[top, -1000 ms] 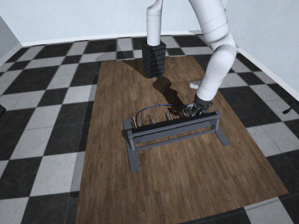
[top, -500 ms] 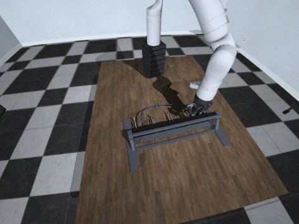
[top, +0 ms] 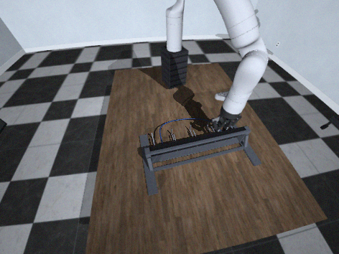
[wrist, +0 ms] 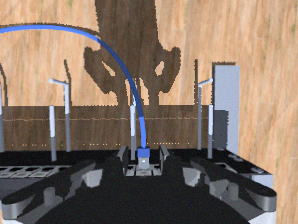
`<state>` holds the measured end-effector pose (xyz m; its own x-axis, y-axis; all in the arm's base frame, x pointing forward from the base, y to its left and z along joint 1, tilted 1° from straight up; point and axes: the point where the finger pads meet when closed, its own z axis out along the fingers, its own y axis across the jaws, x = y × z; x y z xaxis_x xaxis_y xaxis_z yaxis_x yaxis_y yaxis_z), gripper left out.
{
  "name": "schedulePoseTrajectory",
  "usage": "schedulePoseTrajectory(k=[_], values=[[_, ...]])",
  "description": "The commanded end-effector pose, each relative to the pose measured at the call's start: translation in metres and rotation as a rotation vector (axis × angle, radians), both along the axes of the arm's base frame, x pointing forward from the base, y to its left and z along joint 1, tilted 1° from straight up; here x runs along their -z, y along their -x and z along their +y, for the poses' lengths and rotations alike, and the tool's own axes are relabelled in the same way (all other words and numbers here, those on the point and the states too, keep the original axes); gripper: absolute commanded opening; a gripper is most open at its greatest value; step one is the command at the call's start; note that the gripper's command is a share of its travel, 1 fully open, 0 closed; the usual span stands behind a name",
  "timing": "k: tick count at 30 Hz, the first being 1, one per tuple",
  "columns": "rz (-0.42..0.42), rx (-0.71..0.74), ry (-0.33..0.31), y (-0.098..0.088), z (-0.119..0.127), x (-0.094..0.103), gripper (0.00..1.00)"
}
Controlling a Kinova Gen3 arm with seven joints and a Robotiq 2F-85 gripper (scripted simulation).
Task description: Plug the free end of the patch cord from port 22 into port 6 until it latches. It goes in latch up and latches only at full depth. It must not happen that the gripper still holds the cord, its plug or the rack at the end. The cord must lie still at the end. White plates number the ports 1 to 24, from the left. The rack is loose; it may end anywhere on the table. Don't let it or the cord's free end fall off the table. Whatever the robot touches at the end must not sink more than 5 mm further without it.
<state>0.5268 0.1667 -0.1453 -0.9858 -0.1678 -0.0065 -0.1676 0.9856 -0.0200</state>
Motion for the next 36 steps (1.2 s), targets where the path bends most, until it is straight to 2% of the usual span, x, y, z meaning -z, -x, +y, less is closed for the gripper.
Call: schedulePoseTrajectory(k=[1,14,24,36], values=[[-0.002,0.000,-0.001,-0.001,0.000,-0.001,0.37],[-0.002,0.000,-0.001,-0.001,0.000,-0.002,0.37],[-0.002,0.000,-0.001,-0.001,0.001,-0.010,0.37],[-0.002,0.000,-0.001,-0.001,0.001,-0.045,0.37]])
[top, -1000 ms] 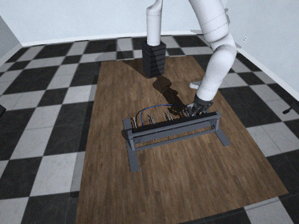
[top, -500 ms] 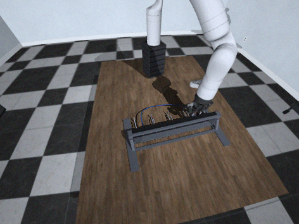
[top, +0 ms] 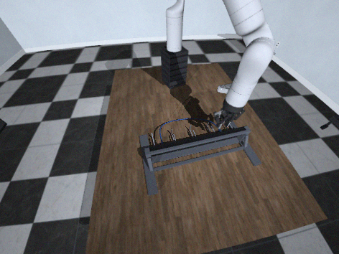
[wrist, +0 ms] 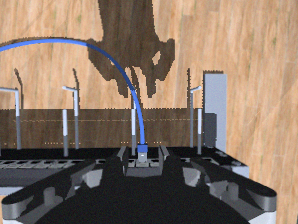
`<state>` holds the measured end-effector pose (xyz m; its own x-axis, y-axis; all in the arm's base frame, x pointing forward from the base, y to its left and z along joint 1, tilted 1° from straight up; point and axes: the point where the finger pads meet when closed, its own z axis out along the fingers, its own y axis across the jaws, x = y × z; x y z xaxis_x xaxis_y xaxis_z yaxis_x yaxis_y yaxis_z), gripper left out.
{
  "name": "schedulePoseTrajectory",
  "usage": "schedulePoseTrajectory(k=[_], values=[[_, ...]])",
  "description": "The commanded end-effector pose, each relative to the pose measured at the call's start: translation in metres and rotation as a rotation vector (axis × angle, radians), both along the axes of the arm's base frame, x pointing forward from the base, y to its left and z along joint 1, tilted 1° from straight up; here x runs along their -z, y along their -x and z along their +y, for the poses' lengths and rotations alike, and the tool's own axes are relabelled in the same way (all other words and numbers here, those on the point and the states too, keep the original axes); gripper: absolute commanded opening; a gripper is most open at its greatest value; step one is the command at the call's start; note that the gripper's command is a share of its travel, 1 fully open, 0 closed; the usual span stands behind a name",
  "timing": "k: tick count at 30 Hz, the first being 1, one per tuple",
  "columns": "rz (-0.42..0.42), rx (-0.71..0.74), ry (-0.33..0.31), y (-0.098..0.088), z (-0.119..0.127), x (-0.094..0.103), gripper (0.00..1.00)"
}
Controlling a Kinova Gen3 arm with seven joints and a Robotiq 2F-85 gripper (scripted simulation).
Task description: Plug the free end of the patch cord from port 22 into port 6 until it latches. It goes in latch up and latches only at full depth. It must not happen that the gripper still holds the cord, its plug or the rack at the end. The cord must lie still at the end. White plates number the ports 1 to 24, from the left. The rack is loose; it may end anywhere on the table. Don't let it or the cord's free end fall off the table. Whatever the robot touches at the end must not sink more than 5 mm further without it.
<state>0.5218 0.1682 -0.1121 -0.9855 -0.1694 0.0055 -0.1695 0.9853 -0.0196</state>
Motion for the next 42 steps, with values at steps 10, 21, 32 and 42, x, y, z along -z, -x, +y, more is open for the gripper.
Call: schedulePoseTrajectory(k=[10,21,32,42], values=[[-0.014,0.002,-0.002,-0.005,0.000,-0.035,0.37],[-0.014,0.002,-0.002,-0.005,0.000,-0.048,0.37],[-0.014,0.002,-0.002,-0.005,0.000,-0.048,0.00],[-0.014,0.002,-0.002,-0.005,0.000,-0.048,0.00]])
